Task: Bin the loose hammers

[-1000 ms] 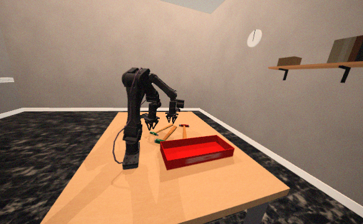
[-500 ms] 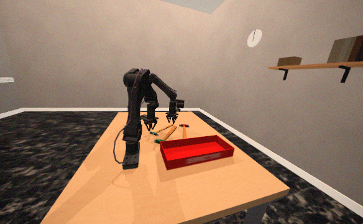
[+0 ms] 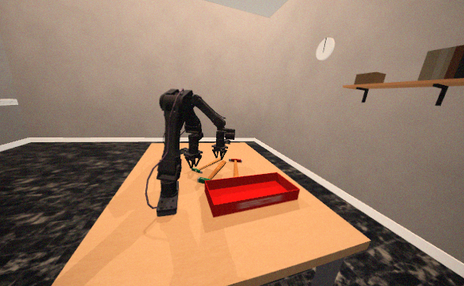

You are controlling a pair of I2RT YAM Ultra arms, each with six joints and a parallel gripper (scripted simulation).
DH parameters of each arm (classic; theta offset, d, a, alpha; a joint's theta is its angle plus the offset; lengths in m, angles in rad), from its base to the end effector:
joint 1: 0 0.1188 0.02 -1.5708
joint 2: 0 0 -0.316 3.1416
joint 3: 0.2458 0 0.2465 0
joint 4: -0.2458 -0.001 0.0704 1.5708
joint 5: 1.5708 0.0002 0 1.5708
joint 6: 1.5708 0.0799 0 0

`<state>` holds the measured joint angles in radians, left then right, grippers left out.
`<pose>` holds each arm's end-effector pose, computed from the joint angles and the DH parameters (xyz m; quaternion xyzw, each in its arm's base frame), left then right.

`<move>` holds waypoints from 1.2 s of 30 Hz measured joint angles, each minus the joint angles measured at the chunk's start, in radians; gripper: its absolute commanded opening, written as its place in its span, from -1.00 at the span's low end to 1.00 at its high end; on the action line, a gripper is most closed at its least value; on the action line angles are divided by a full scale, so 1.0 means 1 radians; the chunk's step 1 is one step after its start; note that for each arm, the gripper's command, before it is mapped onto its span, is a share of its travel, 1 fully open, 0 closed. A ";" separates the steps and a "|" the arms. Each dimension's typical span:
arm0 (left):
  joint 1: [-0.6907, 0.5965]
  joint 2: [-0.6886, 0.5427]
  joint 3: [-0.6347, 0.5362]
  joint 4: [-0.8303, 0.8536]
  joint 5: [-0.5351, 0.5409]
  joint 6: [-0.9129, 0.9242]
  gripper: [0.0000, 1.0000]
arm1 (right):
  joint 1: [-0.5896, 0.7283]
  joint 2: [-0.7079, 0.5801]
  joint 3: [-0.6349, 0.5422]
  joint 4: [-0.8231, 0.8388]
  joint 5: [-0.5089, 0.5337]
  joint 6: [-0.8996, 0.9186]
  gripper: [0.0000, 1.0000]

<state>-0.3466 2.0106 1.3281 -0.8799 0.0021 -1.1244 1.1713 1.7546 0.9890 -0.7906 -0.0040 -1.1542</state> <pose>0.3567 -0.1280 0.1502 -0.3792 0.9253 -0.0036 0.0024 0.1130 0.2711 0.1568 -0.9179 0.3968 0.0021 0.0073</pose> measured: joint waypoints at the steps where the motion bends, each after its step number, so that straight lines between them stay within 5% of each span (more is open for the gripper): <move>1: 0.000 0.003 -0.002 0.003 0.000 0.000 -0.07 | 0.000 0.001 0.000 0.003 0.000 0.000 -0.26; 23: 0.000 0.012 -0.003 0.011 0.000 0.000 -0.66 | 0.000 -0.014 0.012 -0.020 0.004 0.000 -0.26; 25: 0.000 0.012 -0.003 0.011 0.000 0.000 -1.00 | 0.000 -0.024 0.026 -0.034 0.004 0.000 -0.26; 29: 0.000 0.012 -0.003 0.011 0.000 0.000 -1.00 | 0.000 -0.042 0.052 -0.059 0.004 0.000 -0.26; 31: 0.000 0.012 -0.003 0.011 0.000 0.000 -0.65 | 0.000 -0.045 0.056 -0.066 0.004 0.000 0.19; 32: 0.000 0.012 -0.003 0.011 0.000 0.000 -0.65 | 0.000 -0.044 0.058 -0.072 0.004 -0.001 0.28; 36: 0.000 0.012 -0.003 0.011 0.000 0.000 -0.65 | -0.001 -0.053 0.087 -0.123 0.005 -0.002 0.28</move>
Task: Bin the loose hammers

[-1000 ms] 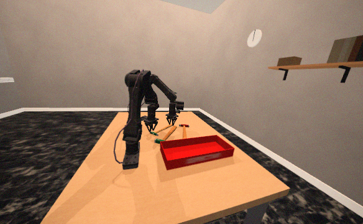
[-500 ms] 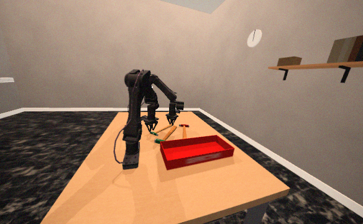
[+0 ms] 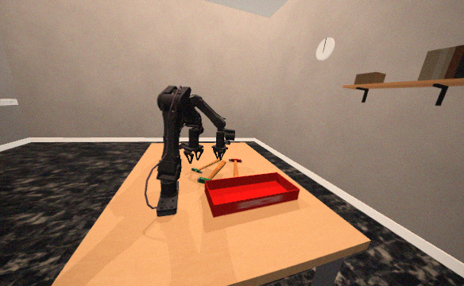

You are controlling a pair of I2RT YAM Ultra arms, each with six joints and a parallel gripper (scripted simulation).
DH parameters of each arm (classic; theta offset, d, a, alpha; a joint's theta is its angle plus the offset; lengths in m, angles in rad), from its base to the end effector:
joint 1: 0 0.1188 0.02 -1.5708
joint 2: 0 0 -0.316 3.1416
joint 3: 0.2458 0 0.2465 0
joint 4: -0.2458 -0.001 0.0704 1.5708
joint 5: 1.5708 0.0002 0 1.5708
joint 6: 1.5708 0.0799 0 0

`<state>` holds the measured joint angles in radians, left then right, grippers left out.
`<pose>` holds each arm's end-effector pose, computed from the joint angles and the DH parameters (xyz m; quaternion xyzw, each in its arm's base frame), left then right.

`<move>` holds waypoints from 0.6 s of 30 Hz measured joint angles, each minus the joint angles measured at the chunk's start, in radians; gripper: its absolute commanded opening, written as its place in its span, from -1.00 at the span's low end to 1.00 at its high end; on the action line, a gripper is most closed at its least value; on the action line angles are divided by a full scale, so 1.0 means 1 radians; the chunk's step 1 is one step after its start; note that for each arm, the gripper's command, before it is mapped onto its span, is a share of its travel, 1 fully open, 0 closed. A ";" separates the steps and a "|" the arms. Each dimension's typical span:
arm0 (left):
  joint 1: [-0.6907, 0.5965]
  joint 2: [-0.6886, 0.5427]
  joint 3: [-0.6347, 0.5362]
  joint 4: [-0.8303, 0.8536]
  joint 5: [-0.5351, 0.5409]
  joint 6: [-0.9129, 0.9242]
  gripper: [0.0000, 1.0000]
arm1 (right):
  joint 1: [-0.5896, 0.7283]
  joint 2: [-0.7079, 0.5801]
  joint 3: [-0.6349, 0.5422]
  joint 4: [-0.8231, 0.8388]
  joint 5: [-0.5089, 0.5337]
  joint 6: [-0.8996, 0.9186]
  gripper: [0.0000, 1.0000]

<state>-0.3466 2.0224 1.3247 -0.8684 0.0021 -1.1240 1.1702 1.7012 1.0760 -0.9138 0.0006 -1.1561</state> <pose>0.3578 -0.1284 0.1452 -0.3790 0.9254 -0.0024 0.0010 0.1140 0.2717 0.1906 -0.9179 0.3964 -0.0002 0.0159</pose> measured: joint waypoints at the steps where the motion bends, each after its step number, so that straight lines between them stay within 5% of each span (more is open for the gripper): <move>1: 0.000 0.000 0.000 0.000 0.000 0.000 -0.65 | 0.000 -0.005 0.009 -0.011 0.000 0.000 0.28; 12: 0.000 0.000 0.000 0.000 0.000 0.000 -0.65 | 0.000 -0.019 0.045 -0.075 0.000 0.002 0.28; 14: 0.000 0.000 0.000 0.000 0.000 0.000 -0.65 | 0.000 -0.019 0.045 -0.077 0.000 0.002 -0.18; 18: 0.000 0.000 0.000 0.000 0.000 0.000 -0.65 | 0.000 -0.020 0.039 -0.047 0.000 0.002 -0.26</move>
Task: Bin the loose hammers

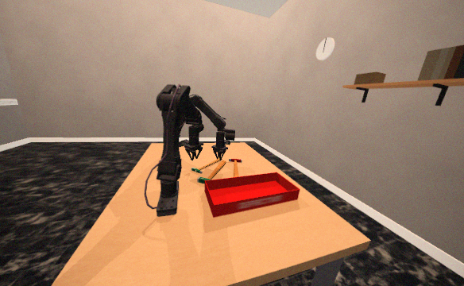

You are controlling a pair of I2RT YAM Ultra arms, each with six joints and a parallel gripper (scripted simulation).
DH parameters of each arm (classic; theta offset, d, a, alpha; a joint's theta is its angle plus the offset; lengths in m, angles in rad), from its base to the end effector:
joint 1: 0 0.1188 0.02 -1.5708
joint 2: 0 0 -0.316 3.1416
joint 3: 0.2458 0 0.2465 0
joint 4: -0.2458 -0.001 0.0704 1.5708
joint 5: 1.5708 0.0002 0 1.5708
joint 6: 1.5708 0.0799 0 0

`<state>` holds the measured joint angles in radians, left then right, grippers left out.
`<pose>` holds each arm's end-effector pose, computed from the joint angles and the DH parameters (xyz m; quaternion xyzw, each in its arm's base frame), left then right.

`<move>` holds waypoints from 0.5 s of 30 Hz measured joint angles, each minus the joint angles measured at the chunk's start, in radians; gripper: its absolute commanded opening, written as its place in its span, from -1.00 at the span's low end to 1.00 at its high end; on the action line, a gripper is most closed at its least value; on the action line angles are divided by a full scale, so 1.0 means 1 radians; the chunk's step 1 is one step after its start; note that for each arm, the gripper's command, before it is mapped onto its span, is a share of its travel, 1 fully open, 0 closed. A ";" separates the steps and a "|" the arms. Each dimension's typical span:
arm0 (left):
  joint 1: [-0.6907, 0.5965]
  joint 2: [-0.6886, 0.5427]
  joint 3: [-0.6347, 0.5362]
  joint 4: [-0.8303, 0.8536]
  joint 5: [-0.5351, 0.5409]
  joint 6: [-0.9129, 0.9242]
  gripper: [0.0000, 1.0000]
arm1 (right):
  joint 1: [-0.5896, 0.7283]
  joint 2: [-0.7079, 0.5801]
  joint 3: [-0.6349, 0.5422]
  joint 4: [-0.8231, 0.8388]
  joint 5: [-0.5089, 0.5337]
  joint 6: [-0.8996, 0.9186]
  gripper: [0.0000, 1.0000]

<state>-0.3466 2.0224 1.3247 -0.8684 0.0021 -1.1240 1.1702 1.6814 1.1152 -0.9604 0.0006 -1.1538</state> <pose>0.3578 -0.1284 0.1452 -0.3790 0.9254 -0.0024 0.0010 0.1143 0.2723 0.2051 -0.9174 0.3974 -0.0001 0.0221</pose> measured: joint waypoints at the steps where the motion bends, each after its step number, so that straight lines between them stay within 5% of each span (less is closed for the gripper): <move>1: 0.000 0.000 0.000 0.000 0.000 0.000 -0.65 | 0.000 0.000 -0.009 0.016 0.000 0.000 -0.26; 15: 0.000 0.000 0.000 0.000 0.000 0.000 -0.65 | 0.000 0.019 -0.100 0.080 0.000 0.009 -0.26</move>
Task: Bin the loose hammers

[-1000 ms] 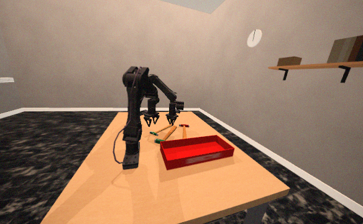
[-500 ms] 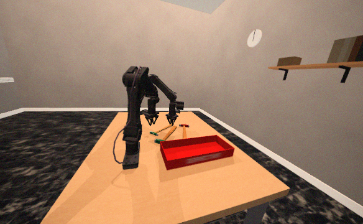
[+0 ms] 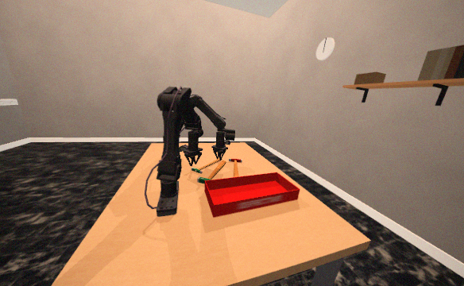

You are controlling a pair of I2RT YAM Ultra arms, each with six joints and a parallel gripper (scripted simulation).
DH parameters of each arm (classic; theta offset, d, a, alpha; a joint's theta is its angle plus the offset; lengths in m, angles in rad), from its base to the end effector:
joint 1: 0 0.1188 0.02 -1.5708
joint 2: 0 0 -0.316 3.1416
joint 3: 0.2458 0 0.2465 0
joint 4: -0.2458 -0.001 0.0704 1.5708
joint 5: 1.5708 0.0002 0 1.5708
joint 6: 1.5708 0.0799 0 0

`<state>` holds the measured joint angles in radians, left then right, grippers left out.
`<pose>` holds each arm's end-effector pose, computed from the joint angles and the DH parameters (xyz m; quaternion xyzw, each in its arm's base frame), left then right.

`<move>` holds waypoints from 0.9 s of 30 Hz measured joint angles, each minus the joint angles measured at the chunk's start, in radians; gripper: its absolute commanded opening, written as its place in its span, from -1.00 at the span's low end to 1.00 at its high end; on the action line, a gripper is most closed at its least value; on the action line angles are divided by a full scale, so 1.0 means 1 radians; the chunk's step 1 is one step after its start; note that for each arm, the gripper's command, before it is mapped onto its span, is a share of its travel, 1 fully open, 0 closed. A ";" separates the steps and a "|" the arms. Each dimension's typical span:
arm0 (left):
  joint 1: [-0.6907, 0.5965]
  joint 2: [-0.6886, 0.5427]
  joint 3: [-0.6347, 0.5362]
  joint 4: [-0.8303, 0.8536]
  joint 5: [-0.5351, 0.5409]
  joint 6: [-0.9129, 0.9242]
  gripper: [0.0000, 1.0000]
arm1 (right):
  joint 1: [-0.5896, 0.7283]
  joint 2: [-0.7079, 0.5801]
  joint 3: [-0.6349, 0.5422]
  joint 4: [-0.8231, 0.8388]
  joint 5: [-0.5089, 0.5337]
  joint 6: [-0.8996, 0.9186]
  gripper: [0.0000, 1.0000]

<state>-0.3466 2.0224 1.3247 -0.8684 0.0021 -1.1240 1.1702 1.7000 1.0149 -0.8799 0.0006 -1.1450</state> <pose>0.3578 -0.1284 0.1452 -0.3790 0.9254 -0.0024 0.0010 0.1101 0.2623 0.1770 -0.9158 0.4015 -0.0003 0.0029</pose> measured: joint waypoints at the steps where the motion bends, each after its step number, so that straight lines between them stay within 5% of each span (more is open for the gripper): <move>1: 0.000 0.000 0.000 0.000 0.000 0.000 -0.65 | 0.000 0.000 0.000 0.006 0.000 0.001 -0.26; 23: 0.000 0.000 0.000 0.000 0.000 0.000 -0.65 | 0.000 0.048 -0.040 0.098 0.000 0.005 -0.26; 24: 0.000 0.000 0.000 0.000 0.000 0.000 -0.65 | 0.000 0.048 -0.040 0.098 0.000 0.005 -0.43; 27: 0.000 0.000 0.000 0.001 0.000 0.000 -0.65 | 0.000 0.048 -0.040 0.097 0.000 0.005 -0.43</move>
<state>-0.3466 2.0224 1.3247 -0.8677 0.0021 -1.1240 1.1706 1.7485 0.9745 -0.7830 0.0006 -1.1397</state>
